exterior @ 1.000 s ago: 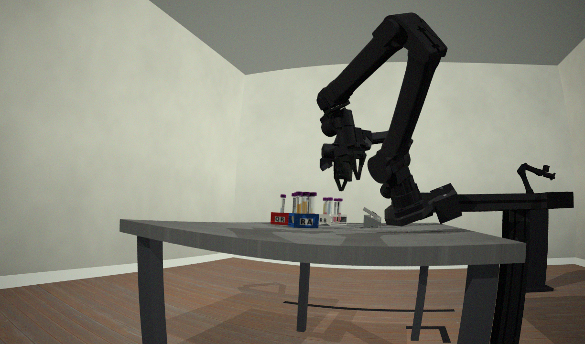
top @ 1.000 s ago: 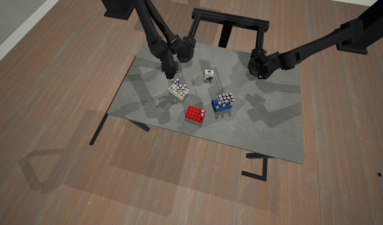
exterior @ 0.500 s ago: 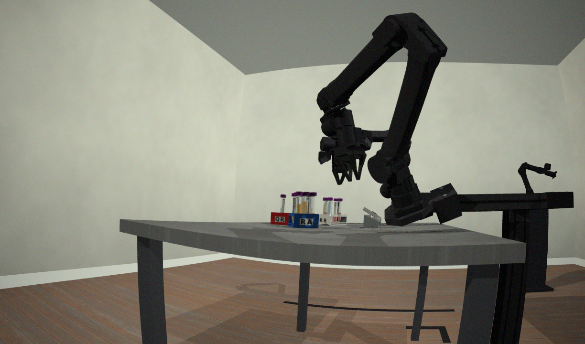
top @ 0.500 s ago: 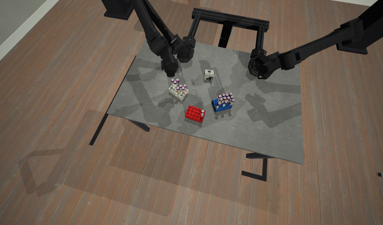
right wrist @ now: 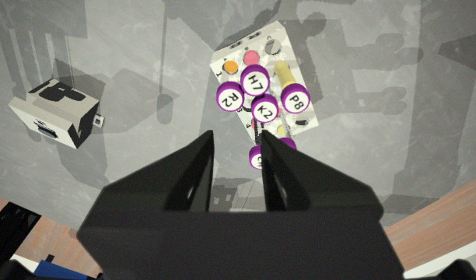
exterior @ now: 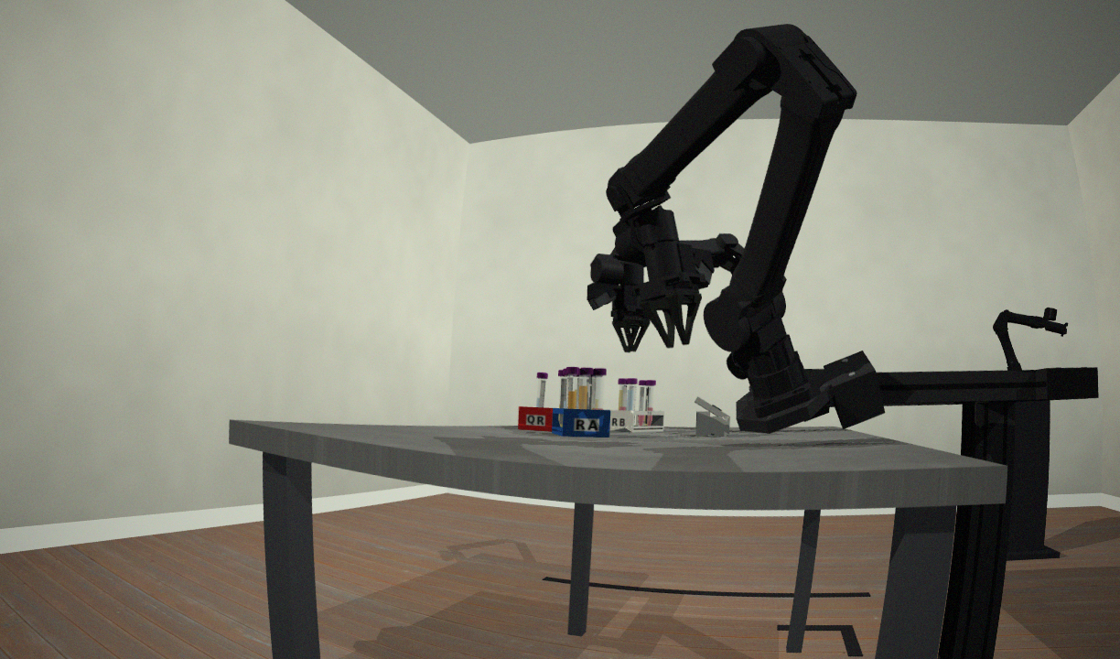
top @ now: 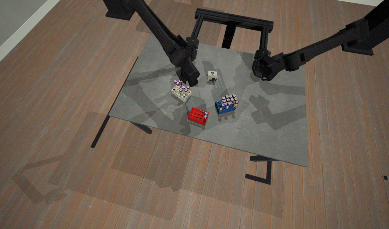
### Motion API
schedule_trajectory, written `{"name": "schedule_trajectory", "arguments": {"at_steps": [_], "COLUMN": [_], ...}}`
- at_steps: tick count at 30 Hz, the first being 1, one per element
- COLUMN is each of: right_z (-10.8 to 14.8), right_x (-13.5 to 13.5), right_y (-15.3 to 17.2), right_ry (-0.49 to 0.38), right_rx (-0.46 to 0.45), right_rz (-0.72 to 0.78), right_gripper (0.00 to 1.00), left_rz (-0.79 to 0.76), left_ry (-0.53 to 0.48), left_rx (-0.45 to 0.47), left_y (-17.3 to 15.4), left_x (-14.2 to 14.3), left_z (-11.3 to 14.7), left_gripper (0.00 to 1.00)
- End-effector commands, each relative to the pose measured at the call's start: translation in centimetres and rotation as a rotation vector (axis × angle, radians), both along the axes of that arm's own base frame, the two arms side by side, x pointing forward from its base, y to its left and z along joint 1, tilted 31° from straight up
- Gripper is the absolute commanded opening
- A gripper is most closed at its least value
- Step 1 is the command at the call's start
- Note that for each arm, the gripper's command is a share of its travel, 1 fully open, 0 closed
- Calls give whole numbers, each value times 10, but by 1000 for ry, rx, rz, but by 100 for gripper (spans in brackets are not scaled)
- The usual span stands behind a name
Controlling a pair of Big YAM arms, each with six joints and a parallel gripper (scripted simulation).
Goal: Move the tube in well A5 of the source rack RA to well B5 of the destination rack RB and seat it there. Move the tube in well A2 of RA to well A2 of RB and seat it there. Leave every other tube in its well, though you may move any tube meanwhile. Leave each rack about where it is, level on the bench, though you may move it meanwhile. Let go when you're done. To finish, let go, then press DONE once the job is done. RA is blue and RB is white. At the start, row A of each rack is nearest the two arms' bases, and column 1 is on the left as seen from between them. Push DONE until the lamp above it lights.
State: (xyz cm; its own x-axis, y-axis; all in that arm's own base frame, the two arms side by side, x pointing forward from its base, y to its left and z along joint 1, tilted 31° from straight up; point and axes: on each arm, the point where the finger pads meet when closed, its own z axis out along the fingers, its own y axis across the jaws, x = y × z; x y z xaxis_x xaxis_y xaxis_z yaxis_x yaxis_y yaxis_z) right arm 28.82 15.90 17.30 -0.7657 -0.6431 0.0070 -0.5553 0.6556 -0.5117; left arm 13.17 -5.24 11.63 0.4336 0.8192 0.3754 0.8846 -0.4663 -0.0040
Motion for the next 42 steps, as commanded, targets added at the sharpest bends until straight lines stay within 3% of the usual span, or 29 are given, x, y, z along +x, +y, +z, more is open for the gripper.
{"name": "schedule_trajectory", "arguments": {"at_steps": [1,10,15,18,22,25,42], "right_z": [15,-3,-12,-14,-22,-21,-10], "right_x": [22,40,52,58,61,76,153], "right_y": [15,80,108,105,136,126,159], "right_ry": [-45,-44,-38,-32,-28,-28,-21], "right_rx": [43,49,44,35,33,30,20], "right_rz": [-37,-8,-9,-29,-7,-39,-21], "right_gripper": [30,30,30,30,30,30,30], "left_rz": [0,0,0,0,0,0,0], "left_ry": [-18,-18,-18,-18,-18,-18,-18], "left_rx": [-20,-20,-20,-20,-20,-20,-20], "left_y": [-6,-6,-6,-6,-6,-6,-6], "left_x": [6,6,6,6,6,6,6], "left_z": [9,9,9,9,9,9,9], "left_gripper": [30,30,30,30,30,30,30]}}
